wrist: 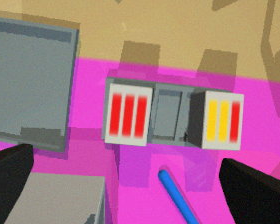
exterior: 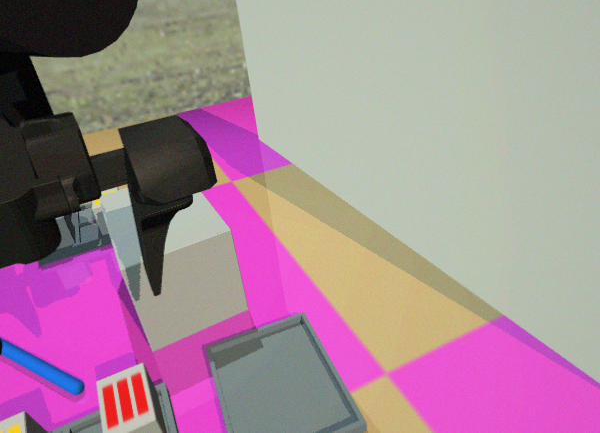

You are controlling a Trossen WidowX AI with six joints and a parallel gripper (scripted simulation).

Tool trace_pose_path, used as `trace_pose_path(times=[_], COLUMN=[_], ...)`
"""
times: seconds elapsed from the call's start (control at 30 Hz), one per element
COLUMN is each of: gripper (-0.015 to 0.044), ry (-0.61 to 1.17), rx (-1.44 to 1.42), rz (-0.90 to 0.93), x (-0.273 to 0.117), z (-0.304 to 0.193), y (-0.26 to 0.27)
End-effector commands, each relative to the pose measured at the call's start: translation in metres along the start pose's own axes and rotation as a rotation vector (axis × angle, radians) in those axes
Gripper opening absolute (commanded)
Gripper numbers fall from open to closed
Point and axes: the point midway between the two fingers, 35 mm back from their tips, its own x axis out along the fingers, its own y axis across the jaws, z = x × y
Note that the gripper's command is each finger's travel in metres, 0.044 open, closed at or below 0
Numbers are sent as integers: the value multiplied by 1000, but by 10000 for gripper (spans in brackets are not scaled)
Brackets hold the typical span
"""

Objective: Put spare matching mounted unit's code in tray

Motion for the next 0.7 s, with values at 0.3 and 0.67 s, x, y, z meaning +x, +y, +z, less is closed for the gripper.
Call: trace_pose_path(times=[0.3, 0.67], gripper=[300, 300], ry=[5, 5], rx=[19, 19], rz=[-5, -4], x=[41, 50], z=[-6, -6], y=[0, 1])
